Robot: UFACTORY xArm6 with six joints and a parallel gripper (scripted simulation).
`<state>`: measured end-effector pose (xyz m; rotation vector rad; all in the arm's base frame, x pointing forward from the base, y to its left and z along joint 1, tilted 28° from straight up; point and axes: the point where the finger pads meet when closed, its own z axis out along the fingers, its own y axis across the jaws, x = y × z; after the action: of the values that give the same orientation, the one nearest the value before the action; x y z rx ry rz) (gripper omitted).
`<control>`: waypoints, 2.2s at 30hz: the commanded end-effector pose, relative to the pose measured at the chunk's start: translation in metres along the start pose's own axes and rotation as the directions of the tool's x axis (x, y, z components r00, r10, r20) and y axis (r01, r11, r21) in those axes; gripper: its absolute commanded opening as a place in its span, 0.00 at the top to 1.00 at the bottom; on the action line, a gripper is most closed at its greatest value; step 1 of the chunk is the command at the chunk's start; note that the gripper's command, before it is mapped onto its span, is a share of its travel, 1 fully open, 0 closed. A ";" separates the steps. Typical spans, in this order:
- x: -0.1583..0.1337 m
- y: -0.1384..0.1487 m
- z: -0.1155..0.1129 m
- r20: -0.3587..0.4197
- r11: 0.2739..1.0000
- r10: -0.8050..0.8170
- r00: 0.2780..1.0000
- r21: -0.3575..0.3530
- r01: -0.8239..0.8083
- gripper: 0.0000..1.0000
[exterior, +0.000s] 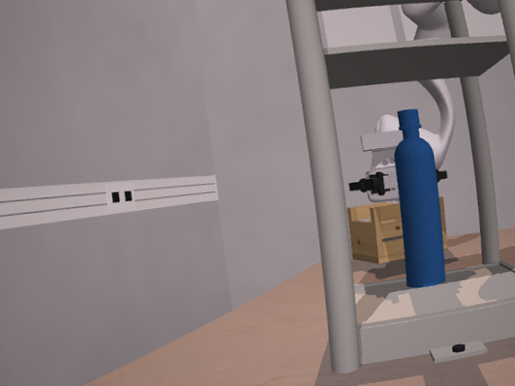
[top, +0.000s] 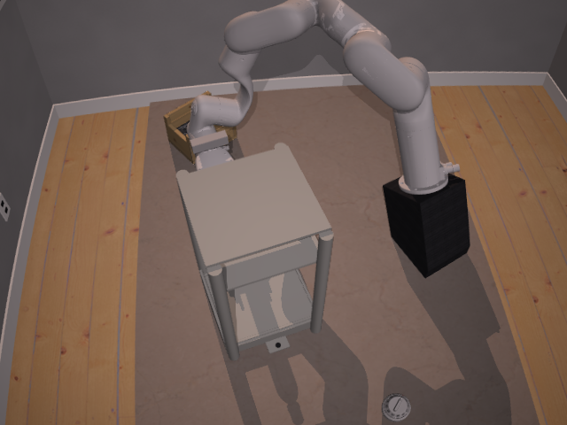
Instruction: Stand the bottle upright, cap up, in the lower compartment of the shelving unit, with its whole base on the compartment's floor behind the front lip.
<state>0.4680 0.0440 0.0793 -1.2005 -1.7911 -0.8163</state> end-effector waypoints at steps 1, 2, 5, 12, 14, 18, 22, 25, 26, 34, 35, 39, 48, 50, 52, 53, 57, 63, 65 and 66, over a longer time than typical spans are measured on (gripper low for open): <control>0.013 0.001 -0.001 0.002 1.000 -0.003 1.000 0.000 0.003 0.30; 0.016 0.001 -0.001 0.002 1.000 -0.003 1.000 0.000 0.003 0.30; 0.025 0.001 -0.001 0.002 1.000 -0.003 1.000 0.000 0.003 0.30; 0.040 0.001 -0.001 0.002 1.000 -0.003 1.000 0.000 0.003 0.30; 0.046 0.001 -0.001 0.002 1.000 -0.003 1.000 0.000 0.003 0.30; 0.058 0.001 -0.001 0.002 1.000 -0.003 1.000 0.000 0.003 0.30; 0.067 0.001 -0.001 0.002 1.000 -0.003 1.000 0.000 0.003 0.30; 0.069 0.001 -0.001 0.002 1.000 -0.003 1.000 0.000 0.003 0.30; 0.071 0.001 -0.001 0.002 1.000 -0.003 1.000 0.000 0.003 0.30; 0.081 0.001 -0.001 0.002 1.000 -0.003 1.000 0.000 0.003 0.30; 0.081 0.001 -0.001 0.002 1.000 -0.003 1.000 0.000 0.003 0.30; 0.082 0.001 -0.001 0.002 1.000 -0.003 1.000 0.000 0.003 0.30; 0.082 0.001 -0.001 0.002 1.000 -0.003 1.000 0.000 0.003 0.00; 0.082 0.001 -0.001 0.002 1.000 -0.003 1.000 0.000 0.003 0.00; 0.082 0.001 -0.001 0.002 1.000 -0.003 1.000 0.000 0.003 0.00; 0.082 0.001 -0.001 0.002 1.000 -0.003 1.000 0.000 0.003 0.00; 0.082 0.001 -0.001 0.002 1.000 -0.003 1.000 0.000 0.003 0.00; 0.082 0.001 -0.001 0.002 1.000 -0.003 1.000 0.000 0.003 0.00; 0.082 0.001 -0.001 0.002 1.000 -0.003 1.000 0.000 0.003 0.00; 0.082 0.001 -0.001 0.002 1.000 -0.003 1.000 0.000 0.003 0.00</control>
<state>0.4502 0.0775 0.1510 -1.2009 -1.7912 -0.8162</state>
